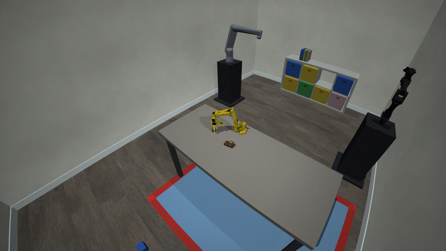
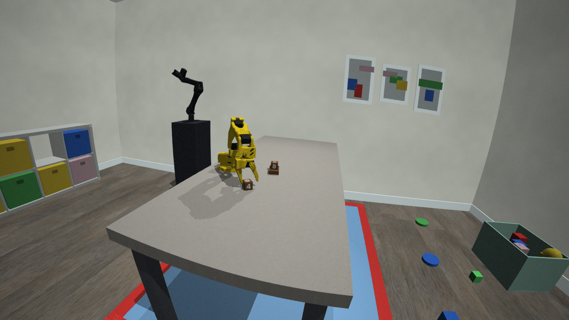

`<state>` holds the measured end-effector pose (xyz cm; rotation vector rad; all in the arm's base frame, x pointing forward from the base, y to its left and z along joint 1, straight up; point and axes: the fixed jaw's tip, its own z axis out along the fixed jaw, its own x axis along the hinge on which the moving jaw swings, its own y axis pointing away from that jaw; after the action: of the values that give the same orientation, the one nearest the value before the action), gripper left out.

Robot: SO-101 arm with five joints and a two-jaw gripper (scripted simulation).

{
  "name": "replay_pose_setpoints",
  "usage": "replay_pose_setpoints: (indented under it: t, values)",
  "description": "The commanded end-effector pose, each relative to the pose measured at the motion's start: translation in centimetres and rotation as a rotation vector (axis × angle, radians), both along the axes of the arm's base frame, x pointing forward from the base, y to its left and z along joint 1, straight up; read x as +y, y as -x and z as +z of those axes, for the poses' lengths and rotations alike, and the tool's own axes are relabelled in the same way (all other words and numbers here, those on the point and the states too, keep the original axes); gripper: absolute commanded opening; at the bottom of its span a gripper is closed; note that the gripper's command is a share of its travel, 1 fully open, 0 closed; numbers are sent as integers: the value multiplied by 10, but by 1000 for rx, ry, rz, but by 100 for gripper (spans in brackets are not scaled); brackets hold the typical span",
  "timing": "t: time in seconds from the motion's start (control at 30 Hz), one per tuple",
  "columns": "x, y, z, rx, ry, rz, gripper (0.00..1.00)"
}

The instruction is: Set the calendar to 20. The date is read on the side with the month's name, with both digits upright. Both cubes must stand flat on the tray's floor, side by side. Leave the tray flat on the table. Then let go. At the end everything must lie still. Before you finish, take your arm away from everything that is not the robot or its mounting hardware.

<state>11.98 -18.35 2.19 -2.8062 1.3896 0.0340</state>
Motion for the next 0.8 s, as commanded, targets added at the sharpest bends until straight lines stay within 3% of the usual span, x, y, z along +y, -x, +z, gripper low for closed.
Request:
replay_pose_setpoints:
  t: [0.0, 0.43, 0.77]
  values:
    - [-8, -3, 22, -37, 51, -4, 36]
    - [-7, -2, 58, -49, 67, -3, 36]
    - [-6, -1, 63, -50, 70, -3, 36]
